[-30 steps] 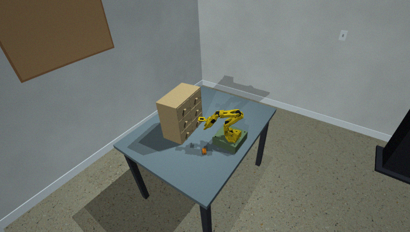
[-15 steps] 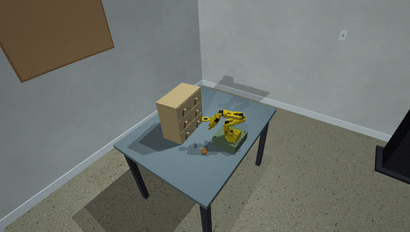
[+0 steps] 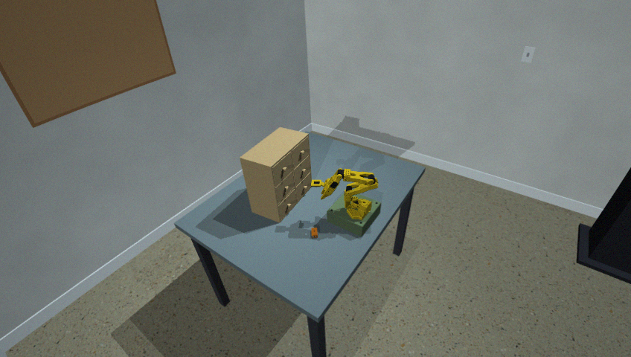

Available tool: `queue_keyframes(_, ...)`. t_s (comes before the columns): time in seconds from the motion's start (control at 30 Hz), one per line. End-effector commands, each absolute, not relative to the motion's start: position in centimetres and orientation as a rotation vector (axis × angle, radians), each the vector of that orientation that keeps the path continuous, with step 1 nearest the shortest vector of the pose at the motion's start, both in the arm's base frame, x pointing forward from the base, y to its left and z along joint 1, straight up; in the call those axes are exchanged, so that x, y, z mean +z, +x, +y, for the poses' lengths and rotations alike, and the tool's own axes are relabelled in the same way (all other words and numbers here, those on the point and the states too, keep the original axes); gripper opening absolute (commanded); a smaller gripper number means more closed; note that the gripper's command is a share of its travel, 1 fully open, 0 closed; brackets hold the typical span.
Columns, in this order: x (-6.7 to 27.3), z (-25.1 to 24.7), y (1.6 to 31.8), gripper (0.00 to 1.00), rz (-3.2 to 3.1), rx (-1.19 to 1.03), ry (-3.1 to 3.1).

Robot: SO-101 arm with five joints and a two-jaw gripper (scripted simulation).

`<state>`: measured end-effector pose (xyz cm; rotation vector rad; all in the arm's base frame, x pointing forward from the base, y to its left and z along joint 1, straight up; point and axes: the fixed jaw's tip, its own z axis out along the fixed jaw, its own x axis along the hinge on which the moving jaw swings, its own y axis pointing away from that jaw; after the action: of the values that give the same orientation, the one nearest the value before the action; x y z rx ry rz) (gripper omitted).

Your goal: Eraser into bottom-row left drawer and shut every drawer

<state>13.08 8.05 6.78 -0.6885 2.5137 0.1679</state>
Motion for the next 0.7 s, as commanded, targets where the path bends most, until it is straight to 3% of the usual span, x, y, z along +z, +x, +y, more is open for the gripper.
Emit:
queue_keyframes(0.0, 6.3, 7.8, 12.8, 0.21, 2.533, 0.156, -0.696)
queue_keyframes(0.67, 4.6, 3.1, 12.9, 0.31, 3.035, 0.008, -0.364)
